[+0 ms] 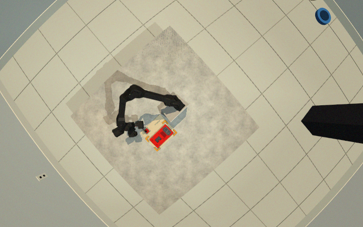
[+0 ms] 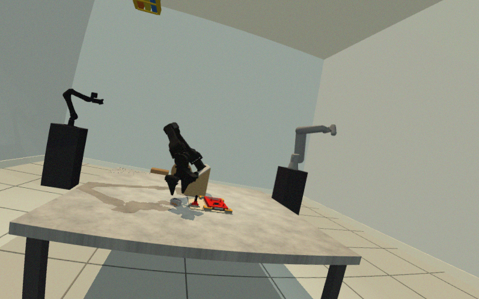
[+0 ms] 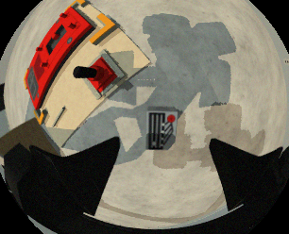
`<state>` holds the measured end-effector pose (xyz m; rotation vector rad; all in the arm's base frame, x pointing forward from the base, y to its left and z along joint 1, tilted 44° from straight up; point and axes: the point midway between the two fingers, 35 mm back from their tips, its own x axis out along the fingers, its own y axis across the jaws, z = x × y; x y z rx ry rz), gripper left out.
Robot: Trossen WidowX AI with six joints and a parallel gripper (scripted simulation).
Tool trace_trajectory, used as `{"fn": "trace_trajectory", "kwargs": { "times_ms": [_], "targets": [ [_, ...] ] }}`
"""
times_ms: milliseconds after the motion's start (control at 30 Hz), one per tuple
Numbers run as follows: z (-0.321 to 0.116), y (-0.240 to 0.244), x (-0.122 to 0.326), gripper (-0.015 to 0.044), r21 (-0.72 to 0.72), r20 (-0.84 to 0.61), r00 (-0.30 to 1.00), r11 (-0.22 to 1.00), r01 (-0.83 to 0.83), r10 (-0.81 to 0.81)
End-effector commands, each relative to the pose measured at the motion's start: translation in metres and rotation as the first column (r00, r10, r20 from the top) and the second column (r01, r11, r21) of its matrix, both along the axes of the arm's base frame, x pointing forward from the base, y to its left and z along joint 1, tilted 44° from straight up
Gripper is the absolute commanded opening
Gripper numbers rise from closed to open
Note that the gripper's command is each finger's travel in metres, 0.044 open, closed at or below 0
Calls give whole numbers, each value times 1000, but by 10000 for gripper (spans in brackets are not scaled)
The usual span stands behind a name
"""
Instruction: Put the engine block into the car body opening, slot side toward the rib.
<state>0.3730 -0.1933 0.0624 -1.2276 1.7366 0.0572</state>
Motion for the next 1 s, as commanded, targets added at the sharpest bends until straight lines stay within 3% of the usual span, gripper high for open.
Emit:
{"fn": "trace_trajectory", "kwargs": {
  "times_ms": [0, 733, 967],
  "targets": [
    [-9, -9, -4, 440, -2, -18, 1000, 1000, 7, -7],
    [-28, -28, -6, 440, -3, -18, 1000, 1000, 7, -7],
    [-28, -28, -6, 256, -3, -18, 1000, 1000, 7, -7]
  ]
}}
